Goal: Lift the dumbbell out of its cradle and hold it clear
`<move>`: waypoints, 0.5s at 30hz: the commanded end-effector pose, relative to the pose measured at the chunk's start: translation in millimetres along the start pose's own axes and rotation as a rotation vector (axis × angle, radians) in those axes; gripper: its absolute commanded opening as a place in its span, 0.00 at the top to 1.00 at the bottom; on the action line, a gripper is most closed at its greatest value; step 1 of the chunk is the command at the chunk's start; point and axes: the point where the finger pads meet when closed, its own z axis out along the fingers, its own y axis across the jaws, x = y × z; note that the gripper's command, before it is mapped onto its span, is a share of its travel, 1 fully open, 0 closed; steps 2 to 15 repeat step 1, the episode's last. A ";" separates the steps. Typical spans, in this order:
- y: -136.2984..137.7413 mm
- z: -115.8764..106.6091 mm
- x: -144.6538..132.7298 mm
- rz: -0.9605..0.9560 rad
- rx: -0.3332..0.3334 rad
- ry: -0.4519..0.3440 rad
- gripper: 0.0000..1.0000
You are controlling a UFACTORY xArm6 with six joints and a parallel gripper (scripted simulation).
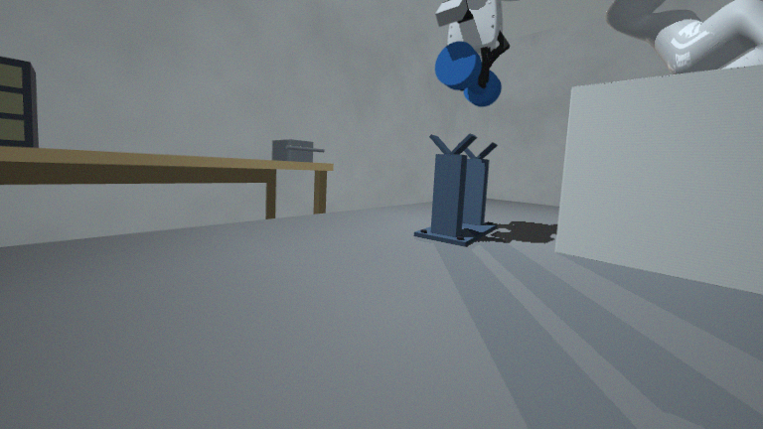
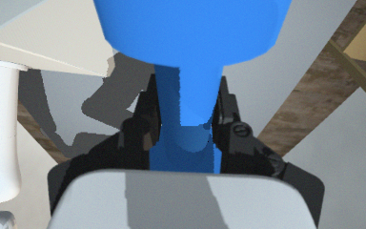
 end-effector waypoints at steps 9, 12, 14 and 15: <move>0.9 -2.2 0.2 0.001 -0.004 0.003 1.00; 0.9 -2.2 0.2 0.001 -0.004 0.003 1.00; 0.9 -2.2 0.2 0.001 -0.004 0.003 1.00; 0.9 -2.2 0.2 0.001 -0.004 0.003 1.00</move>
